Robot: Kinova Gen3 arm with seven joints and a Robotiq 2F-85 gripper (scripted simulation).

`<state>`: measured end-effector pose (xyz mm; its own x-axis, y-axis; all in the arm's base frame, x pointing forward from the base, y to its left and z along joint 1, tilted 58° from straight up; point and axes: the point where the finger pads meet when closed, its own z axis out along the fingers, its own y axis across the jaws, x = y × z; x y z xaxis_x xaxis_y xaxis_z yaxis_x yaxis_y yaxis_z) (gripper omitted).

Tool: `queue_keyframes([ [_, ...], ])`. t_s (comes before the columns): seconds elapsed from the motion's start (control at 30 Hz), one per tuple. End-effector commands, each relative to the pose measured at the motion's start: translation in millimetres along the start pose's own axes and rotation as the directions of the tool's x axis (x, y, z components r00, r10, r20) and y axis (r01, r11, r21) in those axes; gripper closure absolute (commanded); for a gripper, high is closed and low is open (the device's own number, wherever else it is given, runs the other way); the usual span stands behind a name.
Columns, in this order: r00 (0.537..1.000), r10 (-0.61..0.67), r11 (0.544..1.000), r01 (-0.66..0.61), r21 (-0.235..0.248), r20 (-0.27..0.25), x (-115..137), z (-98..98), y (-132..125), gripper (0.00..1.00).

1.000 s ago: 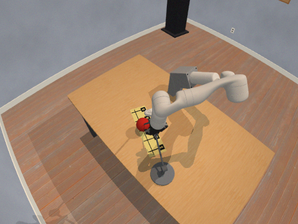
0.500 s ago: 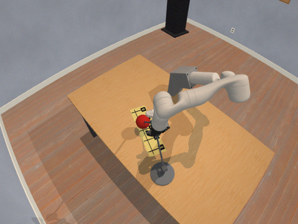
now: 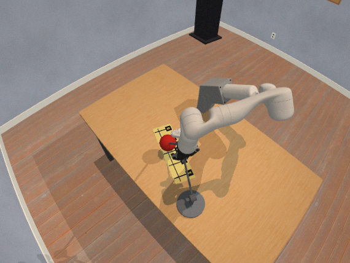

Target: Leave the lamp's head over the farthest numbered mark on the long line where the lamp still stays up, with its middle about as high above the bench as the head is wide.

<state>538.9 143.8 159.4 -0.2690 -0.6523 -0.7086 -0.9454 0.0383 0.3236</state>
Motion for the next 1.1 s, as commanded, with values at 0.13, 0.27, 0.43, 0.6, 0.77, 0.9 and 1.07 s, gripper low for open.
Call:
queue_keyframes([
  [0.13, 1.0, -0.007, 1.0, 0.007, 0.008, 0.011, -13.1, -9.6, 0.1, 1.0],
  [0.27, 1.0, -0.006, 1.0, 0.006, 0.007, 0.009, -14.7, -11.1, 0.0, 1.0],
  [0.43, 1.0, -0.005, 1.0, 0.005, 0.006, 0.007, -16.6, -13.0, 0.0, 1.0],
  [0.6, 1.0, -0.003, 1.0, 0.003, 0.005, 0.007, -17.8, -14.3, 0.0, 1.0],
  [0.77, 1.0, -0.002, 1.0, 0.002, 0.004, 0.007, -19.8, -16.4, 0.0, 1.0],
  [0.9, 1.0, 0.0, 1.0, 0.0, 0.004, 0.007, -21.5, -18.1, -0.1, 1.0],
  [1.07, 1.0, 0.001, 1.0, -0.001, 0.003, 0.007, -22.7, -19.3, -0.1, 1.0],
])
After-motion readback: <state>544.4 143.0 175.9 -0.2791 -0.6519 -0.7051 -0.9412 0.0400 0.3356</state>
